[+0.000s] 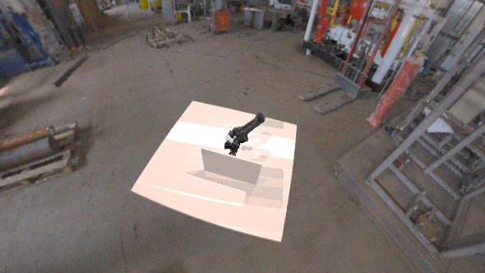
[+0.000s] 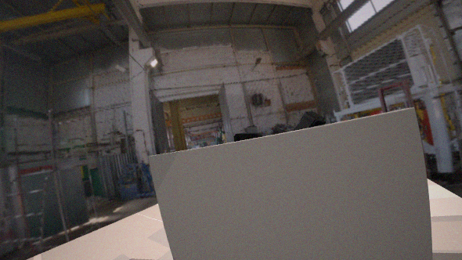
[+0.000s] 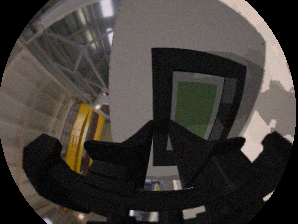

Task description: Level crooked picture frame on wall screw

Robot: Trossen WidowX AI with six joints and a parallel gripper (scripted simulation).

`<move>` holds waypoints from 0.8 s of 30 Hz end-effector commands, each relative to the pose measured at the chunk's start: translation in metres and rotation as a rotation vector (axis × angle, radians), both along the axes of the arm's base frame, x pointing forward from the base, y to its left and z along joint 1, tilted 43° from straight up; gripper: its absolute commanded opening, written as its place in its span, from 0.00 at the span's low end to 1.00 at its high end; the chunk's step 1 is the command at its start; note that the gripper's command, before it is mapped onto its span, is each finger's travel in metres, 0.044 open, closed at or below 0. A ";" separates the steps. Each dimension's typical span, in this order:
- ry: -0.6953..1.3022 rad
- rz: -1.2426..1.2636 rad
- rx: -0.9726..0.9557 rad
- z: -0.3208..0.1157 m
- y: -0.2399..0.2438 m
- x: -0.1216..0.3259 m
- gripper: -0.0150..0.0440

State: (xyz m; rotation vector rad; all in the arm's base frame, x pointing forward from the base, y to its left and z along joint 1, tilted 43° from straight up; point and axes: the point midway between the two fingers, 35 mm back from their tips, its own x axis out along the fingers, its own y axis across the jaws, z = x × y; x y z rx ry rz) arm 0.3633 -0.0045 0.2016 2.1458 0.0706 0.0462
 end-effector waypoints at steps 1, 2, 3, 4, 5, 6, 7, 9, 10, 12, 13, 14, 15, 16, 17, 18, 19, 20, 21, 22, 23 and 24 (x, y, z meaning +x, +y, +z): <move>-0.005 -0.007 0.003 0.001 -0.002 0.000 0.25; -0.005 -0.007 0.003 0.001 -0.002 0.000 0.25; -0.005 -0.007 0.003 0.001 -0.002 0.000 0.25; -0.005 -0.007 0.003 0.001 -0.002 0.000 0.25; -0.005 -0.007 0.003 0.001 -0.002 0.000 0.25; -0.005 -0.007 0.003 0.001 -0.002 0.000 0.25; -0.005 -0.007 0.003 0.001 -0.002 0.000 0.25; -0.005 -0.007 0.003 0.000 -0.001 0.000 0.25; -0.005 -0.007 0.003 0.000 -0.001 0.000 0.25; -0.005 -0.007 0.003 0.000 -0.001 0.000 0.25; -0.005 -0.007 0.003 -0.001 -0.001 0.000 0.25; -0.005 -0.007 0.003 -0.001 -0.001 0.000 0.25; -0.005 -0.007 0.003 -0.001 0.000 0.000 0.25; -0.005 -0.007 0.003 -0.002 0.000 0.000 0.25; -0.005 -0.007 0.003 -0.002 0.000 0.000 0.25; -0.005 -0.007 0.003 -0.002 0.000 0.000 0.25; -0.005 -0.007 0.003 -0.002 0.000 0.000 0.25; -0.005 -0.007 0.003 -0.003 0.001 0.000 0.25; -0.005 -0.007 0.004 -0.003 0.001 0.000 0.25; -0.005 -0.007 0.004 -0.003 0.001 0.000 0.25; -0.005 -0.007 0.004 -0.004 0.001 0.000 0.25; -0.005 -0.007 0.004 -0.004 0.001 0.000 0.25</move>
